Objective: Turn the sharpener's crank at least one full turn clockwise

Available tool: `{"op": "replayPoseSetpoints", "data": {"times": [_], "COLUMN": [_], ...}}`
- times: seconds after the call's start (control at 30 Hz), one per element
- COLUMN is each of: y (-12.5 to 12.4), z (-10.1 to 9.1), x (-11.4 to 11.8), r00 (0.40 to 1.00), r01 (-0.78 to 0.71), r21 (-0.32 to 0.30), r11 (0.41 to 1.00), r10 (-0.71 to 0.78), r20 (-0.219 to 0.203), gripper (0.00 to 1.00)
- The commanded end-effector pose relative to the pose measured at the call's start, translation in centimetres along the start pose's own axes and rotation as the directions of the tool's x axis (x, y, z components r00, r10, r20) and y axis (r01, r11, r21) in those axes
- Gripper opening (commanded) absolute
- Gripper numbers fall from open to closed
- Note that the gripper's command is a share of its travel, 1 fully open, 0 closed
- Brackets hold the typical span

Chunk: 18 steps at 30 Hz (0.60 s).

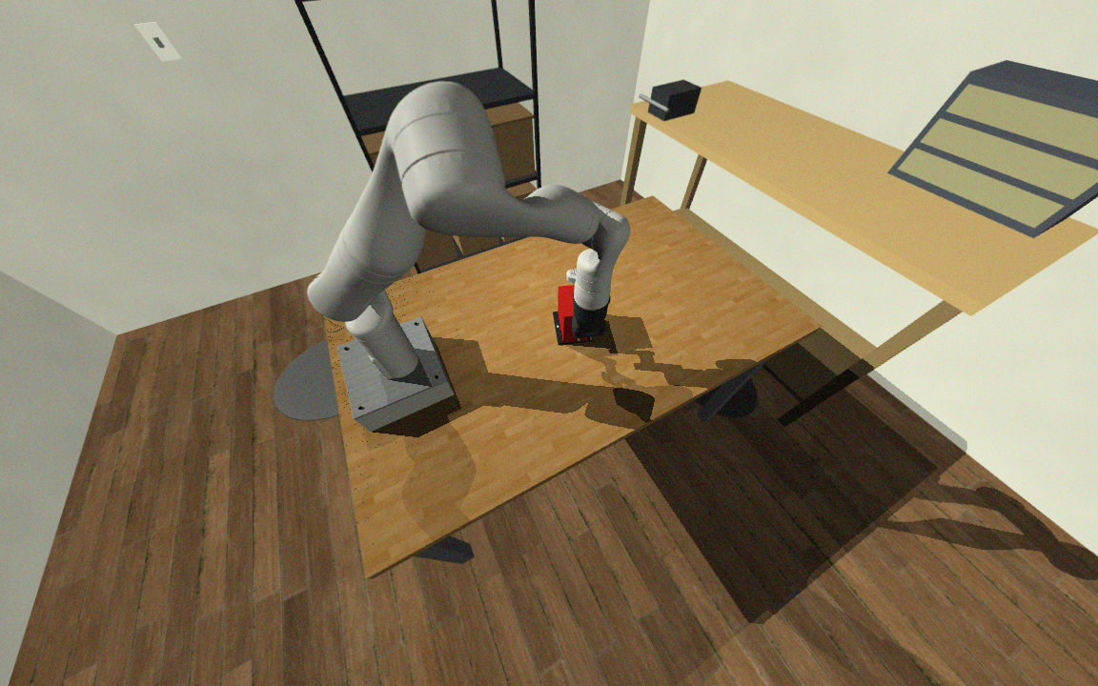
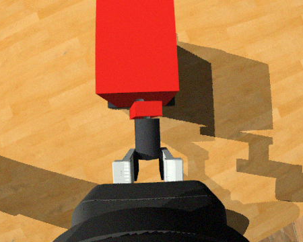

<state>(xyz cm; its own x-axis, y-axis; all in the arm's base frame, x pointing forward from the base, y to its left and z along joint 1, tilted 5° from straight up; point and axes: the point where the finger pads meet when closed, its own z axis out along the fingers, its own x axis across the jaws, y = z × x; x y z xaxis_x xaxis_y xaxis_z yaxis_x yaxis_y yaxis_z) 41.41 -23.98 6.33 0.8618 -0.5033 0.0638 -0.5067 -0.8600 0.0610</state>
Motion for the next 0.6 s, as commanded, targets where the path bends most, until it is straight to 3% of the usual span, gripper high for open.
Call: {"op": "replayPoseSetpoints", "data": {"times": [0.0, 0.4, 0.43, 0.57], "y": [-0.05, -0.05, -0.05, -0.05], "z": [0.11, 0.11, 0.11, 0.11], "x": [-0.19, -0.19, -0.19, -0.19], "r00": [1.000, 1.000, 1.000, 1.000], "r01": [0.003, 0.003, 0.003, 0.003], "r21": [0.000, 0.000, 0.000, 0.000], "r11": [1.000, 1.000, 1.000, 1.000], "r10": [-0.003, -0.003, -0.003, -0.003], "r20": [0.008, 0.008, 0.008, 0.008], "gripper": [0.00, 0.00, 0.97, 0.97]}}
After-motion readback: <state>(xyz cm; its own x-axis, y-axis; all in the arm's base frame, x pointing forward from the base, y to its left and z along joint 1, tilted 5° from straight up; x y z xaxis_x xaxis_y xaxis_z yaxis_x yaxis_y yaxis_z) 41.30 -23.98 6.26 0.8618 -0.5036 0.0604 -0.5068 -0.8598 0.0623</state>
